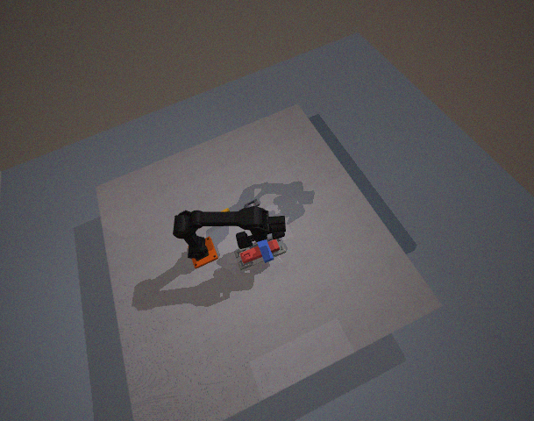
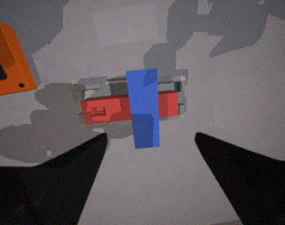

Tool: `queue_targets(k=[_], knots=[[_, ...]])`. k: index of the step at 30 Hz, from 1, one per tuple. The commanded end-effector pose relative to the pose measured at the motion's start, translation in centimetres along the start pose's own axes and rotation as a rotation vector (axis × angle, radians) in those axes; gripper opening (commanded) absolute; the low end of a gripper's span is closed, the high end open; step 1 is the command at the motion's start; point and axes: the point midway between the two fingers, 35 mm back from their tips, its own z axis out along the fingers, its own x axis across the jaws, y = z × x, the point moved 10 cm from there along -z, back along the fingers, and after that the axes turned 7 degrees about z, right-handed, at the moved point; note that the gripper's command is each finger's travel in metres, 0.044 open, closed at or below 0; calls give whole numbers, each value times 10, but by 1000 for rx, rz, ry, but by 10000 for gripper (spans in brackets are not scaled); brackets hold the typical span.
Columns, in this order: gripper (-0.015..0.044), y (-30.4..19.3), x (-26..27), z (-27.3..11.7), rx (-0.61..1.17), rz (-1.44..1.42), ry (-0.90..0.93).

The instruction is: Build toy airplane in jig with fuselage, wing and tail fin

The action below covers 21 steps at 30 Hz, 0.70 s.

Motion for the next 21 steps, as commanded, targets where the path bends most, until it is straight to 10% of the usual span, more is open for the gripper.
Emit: queue_targets(k=[1, 12, 21], knots=[[440, 0, -1, 0, 3, 226, 3], [440, 0, -2, 1, 5, 1243, 2], [440, 0, -2, 1, 5, 1303, 2]])
